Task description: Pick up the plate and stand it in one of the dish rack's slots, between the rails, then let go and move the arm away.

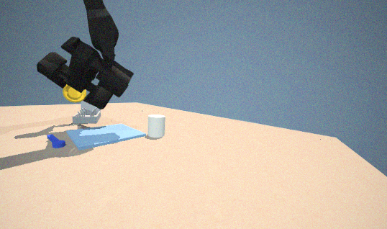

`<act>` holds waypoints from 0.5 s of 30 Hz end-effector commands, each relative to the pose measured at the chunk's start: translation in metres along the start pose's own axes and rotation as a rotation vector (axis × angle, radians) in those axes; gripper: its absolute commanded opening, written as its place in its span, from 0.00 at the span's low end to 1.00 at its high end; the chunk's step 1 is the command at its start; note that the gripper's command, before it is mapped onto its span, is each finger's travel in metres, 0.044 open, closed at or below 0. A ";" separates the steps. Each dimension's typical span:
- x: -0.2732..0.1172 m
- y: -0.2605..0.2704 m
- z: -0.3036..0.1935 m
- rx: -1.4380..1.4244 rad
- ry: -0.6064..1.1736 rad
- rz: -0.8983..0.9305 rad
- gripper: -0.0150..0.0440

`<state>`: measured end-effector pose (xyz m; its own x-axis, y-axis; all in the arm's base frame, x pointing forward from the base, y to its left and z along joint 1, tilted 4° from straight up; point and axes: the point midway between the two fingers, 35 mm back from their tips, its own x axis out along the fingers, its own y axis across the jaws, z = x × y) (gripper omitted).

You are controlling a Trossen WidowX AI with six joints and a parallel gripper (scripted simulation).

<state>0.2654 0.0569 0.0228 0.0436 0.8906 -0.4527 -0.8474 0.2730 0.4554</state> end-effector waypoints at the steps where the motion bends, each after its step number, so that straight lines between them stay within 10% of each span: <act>1: -0.001 -0.002 -0.001 -0.077 -0.074 -0.007 0.25; 15: -0.009 -0.011 -0.007 -0.366 -0.313 -0.117 0.25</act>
<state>0.2711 0.0455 0.0177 0.2215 0.9433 -0.2471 -0.9527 0.2634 0.1515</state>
